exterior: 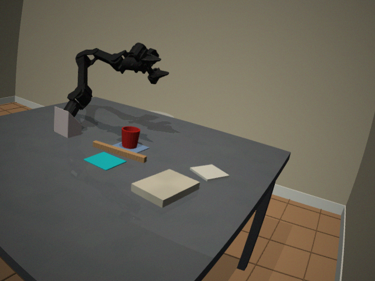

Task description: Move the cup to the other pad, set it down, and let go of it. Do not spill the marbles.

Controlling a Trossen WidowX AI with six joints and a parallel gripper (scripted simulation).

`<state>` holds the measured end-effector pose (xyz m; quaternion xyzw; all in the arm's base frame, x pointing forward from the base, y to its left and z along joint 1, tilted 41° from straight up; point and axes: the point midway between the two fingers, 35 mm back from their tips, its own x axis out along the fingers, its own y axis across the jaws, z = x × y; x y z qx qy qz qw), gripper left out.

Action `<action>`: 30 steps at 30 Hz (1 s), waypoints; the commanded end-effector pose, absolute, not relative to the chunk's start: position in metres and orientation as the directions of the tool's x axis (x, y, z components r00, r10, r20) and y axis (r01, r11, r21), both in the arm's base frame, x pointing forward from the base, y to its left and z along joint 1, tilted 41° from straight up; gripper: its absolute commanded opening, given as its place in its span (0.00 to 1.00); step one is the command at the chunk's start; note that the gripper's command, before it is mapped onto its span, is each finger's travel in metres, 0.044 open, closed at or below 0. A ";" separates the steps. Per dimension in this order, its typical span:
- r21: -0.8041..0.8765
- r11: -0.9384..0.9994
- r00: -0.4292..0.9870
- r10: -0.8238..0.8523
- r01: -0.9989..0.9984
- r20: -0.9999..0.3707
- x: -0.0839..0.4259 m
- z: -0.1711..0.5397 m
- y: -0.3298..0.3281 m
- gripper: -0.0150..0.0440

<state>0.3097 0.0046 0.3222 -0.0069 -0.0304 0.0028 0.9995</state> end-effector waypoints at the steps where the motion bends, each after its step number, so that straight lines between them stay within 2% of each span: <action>1: -0.009 1.000 0.999 0.010 -0.010 0.044 0.311 0.319 0.005 0.89; 3: 0.042 0.998 0.995 0.044 -0.040 -0.087 0.323 0.294 0.007 0.80; 6: 0.197 0.979 0.917 0.124 -0.051 -0.379 0.337 0.236 0.012 0.67; 10: 0.416 0.905 0.685 0.249 0.086 -0.684 0.330 0.167 0.017 0.50; 13: 0.520 0.803 0.454 0.363 0.290 -0.814 0.310 0.130 0.023 0.50; 16: 0.523 0.660 0.215 0.492 0.539 -0.844 0.287 0.108 0.031 0.50; 18: 0.456 0.547 0.072 0.583 0.702 -0.809 0.272 0.102 0.036 0.50; 20: 0.384 0.469 -0.009 0.642 0.796 -0.767 0.264 0.102 0.040 0.50; 30: 0.373 0.459 -0.018 0.650 0.806 -0.760 0.264 0.104 0.043 0.50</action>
